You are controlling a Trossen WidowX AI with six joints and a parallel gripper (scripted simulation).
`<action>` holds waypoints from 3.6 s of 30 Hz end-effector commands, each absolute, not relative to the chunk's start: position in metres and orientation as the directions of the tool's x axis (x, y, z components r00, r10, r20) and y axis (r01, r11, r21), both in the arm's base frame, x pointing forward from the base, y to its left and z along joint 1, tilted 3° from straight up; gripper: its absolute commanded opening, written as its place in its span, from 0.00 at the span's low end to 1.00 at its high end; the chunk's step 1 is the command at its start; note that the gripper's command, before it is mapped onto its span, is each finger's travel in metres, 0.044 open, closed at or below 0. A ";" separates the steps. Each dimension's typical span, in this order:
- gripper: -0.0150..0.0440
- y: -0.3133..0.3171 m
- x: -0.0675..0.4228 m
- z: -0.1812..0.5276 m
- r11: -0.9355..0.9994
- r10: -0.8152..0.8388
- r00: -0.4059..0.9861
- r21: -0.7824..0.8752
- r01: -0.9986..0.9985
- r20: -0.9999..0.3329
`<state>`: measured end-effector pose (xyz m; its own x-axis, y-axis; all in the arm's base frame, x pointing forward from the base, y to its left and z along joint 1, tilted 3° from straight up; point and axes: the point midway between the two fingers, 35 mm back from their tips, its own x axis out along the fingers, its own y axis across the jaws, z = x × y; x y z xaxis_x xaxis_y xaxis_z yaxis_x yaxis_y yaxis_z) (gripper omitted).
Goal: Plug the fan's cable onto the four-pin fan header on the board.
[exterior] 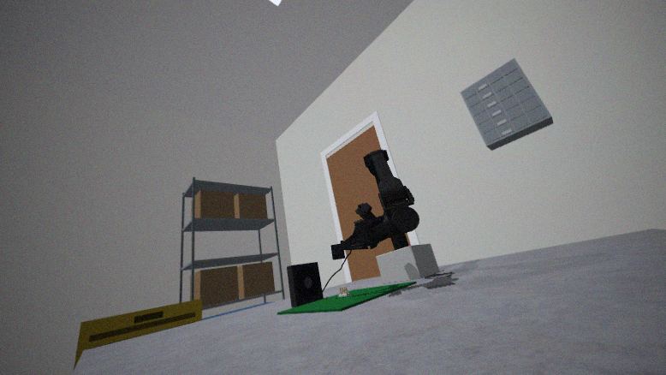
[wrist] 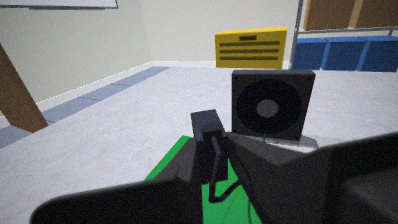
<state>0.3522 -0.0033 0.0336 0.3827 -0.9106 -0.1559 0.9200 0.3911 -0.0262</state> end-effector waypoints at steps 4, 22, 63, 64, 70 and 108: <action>0.25 -0.003 0.352 0.034 0.391 -0.910 0.383 -0.024 0.920 -0.156; 0.25 0.000 0.351 0.019 0.391 -0.910 0.383 -0.025 0.920 -0.156; 0.25 0.003 0.350 -0.016 0.391 -0.910 0.383 -0.026 0.920 -0.156; 0.25 0.003 0.350 -0.017 0.391 -0.910 0.383 -0.026 0.920 -0.156; 0.25 0.003 0.350 -0.022 0.391 -0.910 0.383 -0.026 0.920 -0.156; 0.25 0.001 0.349 -0.056 0.391 -0.911 0.383 -0.026 0.920 -0.156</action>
<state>0.3490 0.0010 -0.0534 0.3824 -0.9106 -0.1567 0.9203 0.3905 -0.0234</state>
